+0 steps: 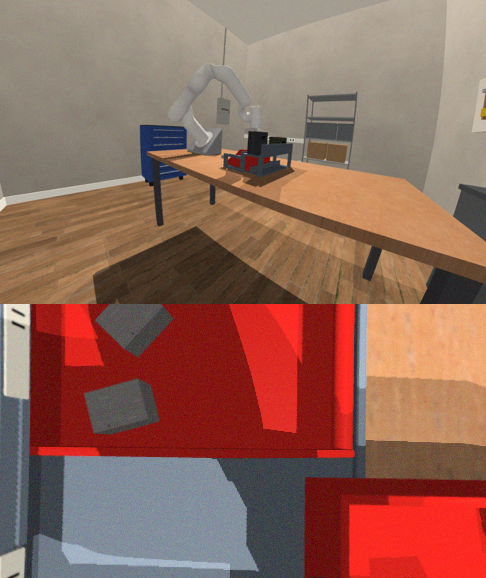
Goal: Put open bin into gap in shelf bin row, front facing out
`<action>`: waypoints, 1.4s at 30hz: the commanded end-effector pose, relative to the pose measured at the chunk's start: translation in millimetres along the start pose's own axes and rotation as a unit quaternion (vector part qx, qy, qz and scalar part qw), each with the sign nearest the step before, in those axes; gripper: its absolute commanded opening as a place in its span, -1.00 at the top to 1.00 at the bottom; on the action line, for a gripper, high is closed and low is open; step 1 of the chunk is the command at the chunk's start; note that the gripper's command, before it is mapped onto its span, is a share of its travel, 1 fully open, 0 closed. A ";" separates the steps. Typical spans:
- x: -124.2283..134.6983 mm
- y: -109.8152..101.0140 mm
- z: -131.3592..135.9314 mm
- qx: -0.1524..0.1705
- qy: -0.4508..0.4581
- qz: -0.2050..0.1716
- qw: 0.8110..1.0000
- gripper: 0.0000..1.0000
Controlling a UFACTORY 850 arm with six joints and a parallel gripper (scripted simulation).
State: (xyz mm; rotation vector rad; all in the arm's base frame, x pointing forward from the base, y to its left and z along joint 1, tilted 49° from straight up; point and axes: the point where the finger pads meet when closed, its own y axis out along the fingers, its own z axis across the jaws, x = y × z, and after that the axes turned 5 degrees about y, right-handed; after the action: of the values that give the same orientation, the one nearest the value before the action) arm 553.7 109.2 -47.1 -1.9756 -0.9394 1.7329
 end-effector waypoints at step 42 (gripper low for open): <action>0.2 -0.9 -0.8 -0.001 0.000 0.000 1.000 0.32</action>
State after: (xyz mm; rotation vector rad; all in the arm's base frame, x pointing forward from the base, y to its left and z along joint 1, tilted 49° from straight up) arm 553.7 109.3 -47.1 -1.9757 -0.9396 1.7328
